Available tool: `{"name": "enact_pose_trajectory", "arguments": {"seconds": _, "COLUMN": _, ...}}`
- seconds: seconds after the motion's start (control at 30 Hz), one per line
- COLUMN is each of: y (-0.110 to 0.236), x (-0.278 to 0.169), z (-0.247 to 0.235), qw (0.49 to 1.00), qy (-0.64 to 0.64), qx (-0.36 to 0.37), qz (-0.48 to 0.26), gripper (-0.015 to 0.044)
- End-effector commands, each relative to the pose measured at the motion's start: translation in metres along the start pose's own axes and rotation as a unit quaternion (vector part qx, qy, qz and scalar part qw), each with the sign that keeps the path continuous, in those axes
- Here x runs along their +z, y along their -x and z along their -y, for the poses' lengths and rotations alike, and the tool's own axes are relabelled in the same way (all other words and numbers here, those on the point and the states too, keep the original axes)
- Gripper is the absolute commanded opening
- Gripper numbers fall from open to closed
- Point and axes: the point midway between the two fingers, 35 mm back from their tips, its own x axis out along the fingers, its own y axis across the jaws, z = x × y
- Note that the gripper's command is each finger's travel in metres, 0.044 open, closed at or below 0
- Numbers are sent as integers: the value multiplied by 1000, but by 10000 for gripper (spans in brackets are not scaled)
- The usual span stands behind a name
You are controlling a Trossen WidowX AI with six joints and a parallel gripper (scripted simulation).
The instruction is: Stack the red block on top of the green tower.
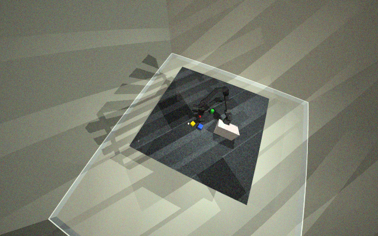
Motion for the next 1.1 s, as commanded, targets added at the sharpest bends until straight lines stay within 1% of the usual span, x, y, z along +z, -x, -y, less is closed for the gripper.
{"name": "enact_pose_trajectory", "arguments": {"seconds": 0.0, "y": -1, "x": -1, "z": -1, "qw": 1000, "qy": 4, "qx": -1, "qz": -2, "gripper": 440}}
{"name": "enact_pose_trajectory", "arguments": {"seconds": 0.2, "y": -1, "x": -1, "z": -1, "qw": 1000, "qy": 4, "qx": -1, "qz": -2, "gripper": 440}}
{"name": "enact_pose_trajectory", "arguments": {"seconds": 0.6, "y": -1, "x": -1, "z": -1, "qw": 1000, "qy": 4, "qx": -1, "qz": -2, "gripper": 125}}
{"name": "enact_pose_trajectory", "arguments": {"seconds": 0.83, "y": -1, "x": -1, "z": -1, "qw": 1000, "qy": 4, "qx": -1, "qz": -2, "gripper": 78}}
{"name": "enact_pose_trajectory", "arguments": {"seconds": 0.93, "y": 5, "x": 0, "z": -1, "qw": 1000, "qy": 4, "qx": -1, "qz": -2, "gripper": 0}}
{"name": "enact_pose_trajectory", "arguments": {"seconds": 1.07, "y": 21, "x": 0, "z": -1, "qw": 1000, "qy": 4, "qx": 0, "qz": -2, "gripper": 0}}
